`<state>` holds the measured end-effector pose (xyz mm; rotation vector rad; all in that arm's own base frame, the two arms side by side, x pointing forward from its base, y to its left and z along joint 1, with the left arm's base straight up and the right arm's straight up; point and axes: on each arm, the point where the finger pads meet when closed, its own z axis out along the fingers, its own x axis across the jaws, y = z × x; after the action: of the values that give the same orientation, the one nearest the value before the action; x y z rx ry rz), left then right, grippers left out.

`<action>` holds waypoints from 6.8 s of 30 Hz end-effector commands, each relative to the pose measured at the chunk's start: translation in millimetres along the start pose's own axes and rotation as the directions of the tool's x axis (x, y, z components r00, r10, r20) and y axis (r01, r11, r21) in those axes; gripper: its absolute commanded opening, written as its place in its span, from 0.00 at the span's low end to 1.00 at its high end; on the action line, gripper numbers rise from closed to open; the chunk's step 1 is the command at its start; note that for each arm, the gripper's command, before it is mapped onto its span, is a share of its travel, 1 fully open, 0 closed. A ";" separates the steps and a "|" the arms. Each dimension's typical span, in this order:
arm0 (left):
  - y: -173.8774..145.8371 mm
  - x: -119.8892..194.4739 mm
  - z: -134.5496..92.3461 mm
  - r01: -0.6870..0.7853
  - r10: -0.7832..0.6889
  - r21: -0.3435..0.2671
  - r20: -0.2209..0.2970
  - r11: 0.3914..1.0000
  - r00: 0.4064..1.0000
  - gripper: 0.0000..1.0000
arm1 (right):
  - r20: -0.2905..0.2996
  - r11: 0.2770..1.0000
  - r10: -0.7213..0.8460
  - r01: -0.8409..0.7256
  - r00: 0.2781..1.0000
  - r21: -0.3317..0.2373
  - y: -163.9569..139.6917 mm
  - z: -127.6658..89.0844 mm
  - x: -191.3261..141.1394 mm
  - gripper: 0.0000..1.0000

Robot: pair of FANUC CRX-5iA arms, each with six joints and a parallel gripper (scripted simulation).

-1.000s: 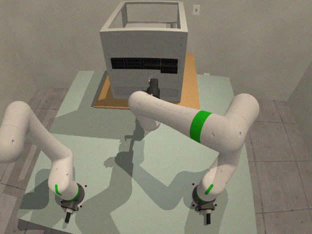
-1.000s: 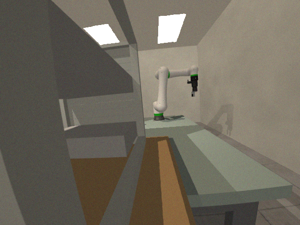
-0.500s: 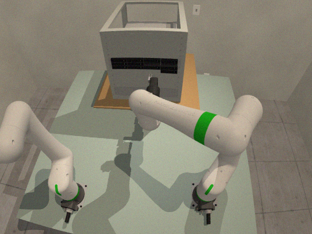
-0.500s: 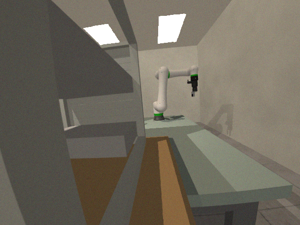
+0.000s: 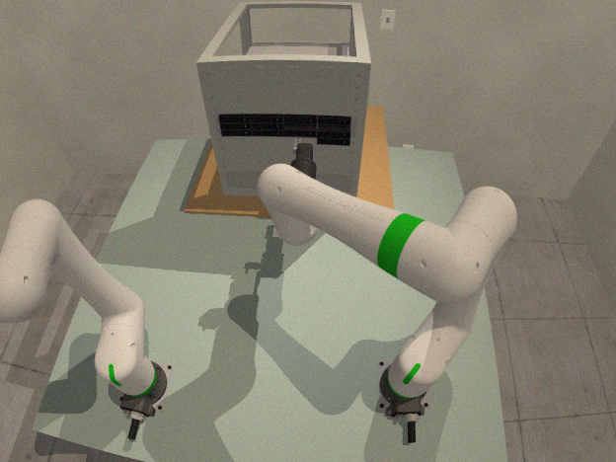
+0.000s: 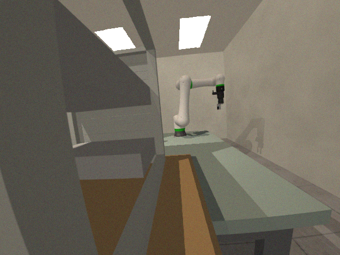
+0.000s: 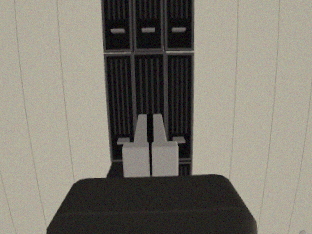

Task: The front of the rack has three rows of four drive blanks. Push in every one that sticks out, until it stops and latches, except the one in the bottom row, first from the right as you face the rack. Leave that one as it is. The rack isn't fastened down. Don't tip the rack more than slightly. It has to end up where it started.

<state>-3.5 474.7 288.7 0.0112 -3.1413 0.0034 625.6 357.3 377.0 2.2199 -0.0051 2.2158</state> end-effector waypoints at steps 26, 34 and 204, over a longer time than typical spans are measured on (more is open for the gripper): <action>0.3 -0.2 -1.0 0.000 0.000 -0.002 0.000 1.000 1.000 1.00 | -0.002 1.000 0.001 -0.001 1.000 0.000 -0.3 22.2 1.7 0.00; 0.3 -0.2 -1.0 0.000 0.000 -0.002 0.000 1.000 1.000 1.00 | -0.002 1.000 0.001 -0.001 1.000 0.000 -0.3 22.2 1.7 0.00; 0.3 -0.2 -1.0 0.000 0.000 -0.002 0.000 1.000 1.000 1.00 | -0.002 1.000 0.001 -0.001 1.000 0.000 -0.3 65.7 1.9 0.00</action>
<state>-3.5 474.7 288.7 0.0112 -3.1413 0.0034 691.2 357.3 377.0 2.2204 -0.0051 2.2154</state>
